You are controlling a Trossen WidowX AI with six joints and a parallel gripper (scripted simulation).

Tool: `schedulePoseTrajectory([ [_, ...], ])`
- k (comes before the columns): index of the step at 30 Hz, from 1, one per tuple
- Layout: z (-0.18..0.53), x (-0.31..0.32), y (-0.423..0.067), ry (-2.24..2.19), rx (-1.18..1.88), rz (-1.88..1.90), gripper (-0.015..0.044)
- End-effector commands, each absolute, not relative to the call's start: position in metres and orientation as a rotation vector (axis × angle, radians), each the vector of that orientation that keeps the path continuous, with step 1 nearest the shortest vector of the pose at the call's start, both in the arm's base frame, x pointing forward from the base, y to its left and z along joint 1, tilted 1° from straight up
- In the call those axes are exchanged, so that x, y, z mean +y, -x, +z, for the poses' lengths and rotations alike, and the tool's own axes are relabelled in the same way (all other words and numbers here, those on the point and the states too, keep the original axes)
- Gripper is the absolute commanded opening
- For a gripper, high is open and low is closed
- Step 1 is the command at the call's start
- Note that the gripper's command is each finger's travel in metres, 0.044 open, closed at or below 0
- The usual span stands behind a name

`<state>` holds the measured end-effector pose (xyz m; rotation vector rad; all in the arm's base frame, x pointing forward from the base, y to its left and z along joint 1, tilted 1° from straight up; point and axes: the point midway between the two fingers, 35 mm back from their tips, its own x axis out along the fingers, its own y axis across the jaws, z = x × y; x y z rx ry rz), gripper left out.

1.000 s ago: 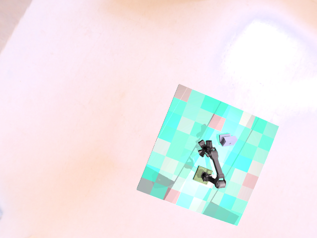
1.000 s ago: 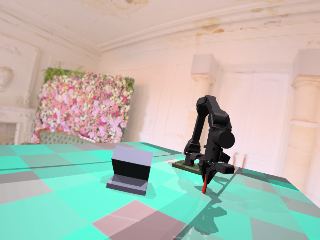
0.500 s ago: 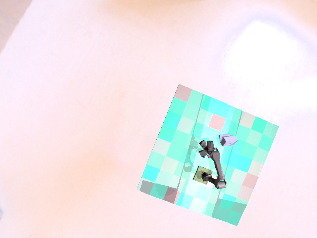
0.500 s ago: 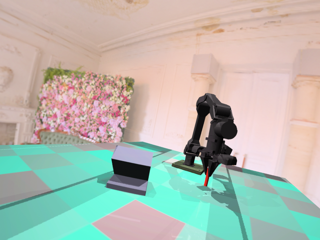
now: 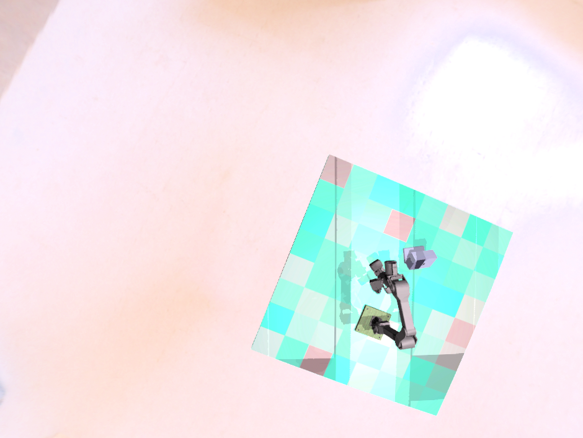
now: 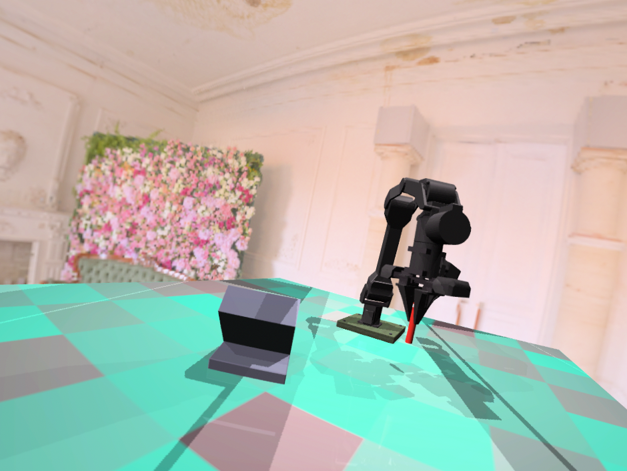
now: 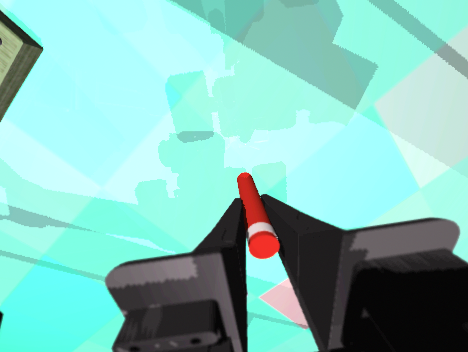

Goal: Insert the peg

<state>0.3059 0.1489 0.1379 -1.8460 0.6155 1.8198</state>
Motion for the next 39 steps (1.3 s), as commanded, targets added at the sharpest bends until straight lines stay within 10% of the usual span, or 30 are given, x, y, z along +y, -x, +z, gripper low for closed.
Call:
schedulePoseTrajectory([
  [1, 0.14, 0.147, -0.306, 1.84, 0.623, 1.813, 0.0],
  [39, 0.143, 0.105, -0.329, 1.722, 0.555, 1.73, 0.0],
])
